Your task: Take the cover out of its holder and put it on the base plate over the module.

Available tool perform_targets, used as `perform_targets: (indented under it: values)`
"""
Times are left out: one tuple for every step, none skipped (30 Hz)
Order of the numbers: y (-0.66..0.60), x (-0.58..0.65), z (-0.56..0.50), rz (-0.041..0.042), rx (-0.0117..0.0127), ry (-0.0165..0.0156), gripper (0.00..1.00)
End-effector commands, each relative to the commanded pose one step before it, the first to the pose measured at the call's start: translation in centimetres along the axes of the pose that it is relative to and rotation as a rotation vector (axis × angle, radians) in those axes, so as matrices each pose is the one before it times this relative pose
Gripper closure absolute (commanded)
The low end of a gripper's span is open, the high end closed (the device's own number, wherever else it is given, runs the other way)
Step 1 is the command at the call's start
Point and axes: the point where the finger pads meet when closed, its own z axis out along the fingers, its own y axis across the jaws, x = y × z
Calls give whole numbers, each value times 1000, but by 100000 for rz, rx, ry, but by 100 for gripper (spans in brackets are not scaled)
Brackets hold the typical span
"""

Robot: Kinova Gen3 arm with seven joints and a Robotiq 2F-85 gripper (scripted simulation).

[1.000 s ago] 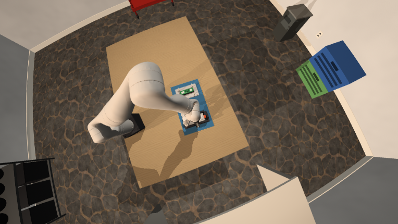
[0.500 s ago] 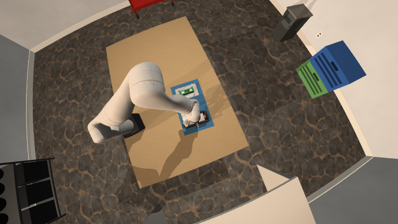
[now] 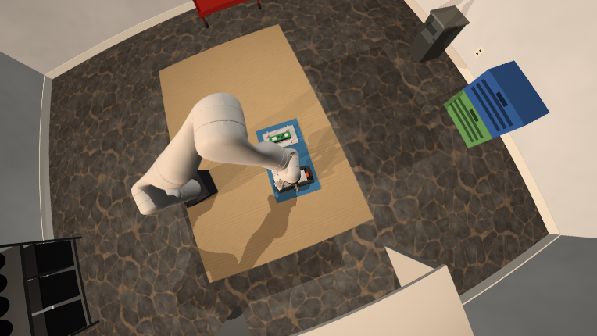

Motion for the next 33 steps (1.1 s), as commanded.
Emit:
perform_targets:
  values:
    - [8,-75,-65,10,-13,-186,100]
    - [0,0,0,0,0,0,100]
    - [0,0,0,0,0,0,100]
    - [0,0,0,0,0,0,100]
    - [0,0,0,0,0,0,100]
    - [0,0,0,0,0,0,100]
    - [0,0,0,0,0,0,100]
    - [0,0,0,0,0,0,100]
    - [0,0,0,0,0,0,100]
    - [0,0,0,0,0,0,100]
    - [-6,4,-5,-6,2,9,100]
    - [0,0,0,0,0,0,100]
    - [0,0,0,0,0,0,100]
    - [0,0,0,0,0,0,100]
    - [0,0,0,0,0,0,100]
    - [0,0,0,0,0,0,100]
    - [0,0,0,0,0,0,100]
    - [0,0,0,0,0,0,100]
    - [0,0,0,0,0,0,100]
    - [0,0,0,0,0,0,100]
    - [0,0,0,0,0,0,100]
    - [0,0,0,0,0,0,100]
    - [0,0,0,0,0,0,100]
    - [0,0,0,0,0,0,100]
    - [0,0,0,0,0,0,100]
    - [0,0,0,0,0,0,100]
    - [0,0,0,0,0,0,100]
    - [-1,2,-301,-6,-2,5,100]
    - [0,0,-300,0,0,0,100]
    - [0,0,-300,0,0,0,100]
    - [0,0,-300,0,0,0,100]
    - [0,0,-300,0,0,0,100]
    - [0,0,-300,0,0,0,100]
